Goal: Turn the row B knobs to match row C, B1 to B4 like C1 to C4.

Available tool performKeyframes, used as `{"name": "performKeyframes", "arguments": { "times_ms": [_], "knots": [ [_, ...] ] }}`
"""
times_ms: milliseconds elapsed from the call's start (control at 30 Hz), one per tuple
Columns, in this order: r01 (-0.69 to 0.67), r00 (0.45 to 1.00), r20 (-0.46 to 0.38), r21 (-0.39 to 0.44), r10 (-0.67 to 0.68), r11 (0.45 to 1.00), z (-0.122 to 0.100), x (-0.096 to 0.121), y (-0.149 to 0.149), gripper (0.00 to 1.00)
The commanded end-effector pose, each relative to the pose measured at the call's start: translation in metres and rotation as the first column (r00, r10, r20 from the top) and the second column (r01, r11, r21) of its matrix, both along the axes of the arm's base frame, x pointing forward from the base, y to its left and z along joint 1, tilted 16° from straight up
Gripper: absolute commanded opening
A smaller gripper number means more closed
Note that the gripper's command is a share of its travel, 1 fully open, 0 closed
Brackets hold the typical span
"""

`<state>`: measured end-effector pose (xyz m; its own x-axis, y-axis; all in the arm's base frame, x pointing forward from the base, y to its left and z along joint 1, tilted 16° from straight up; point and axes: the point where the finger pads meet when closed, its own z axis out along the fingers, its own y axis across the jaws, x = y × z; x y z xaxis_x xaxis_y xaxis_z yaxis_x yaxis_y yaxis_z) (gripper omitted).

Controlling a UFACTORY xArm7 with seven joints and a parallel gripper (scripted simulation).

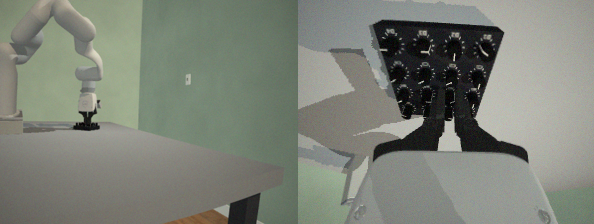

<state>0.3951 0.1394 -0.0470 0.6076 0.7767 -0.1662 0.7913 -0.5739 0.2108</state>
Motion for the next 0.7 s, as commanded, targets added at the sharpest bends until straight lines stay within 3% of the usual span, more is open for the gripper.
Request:
{"name": "performKeyframes", "arguments": {
  "times_ms": [0,667],
  "knots": [
    [-0.002,1.0,0.003,0.001,0.002,1.0,0.0011,0.0009,0.0012,0.08],
    [0.033,0.999,0.012,0.004,-0.033,0.999,0.0011,0.0009,0.0012,0.08]
  ]
}}
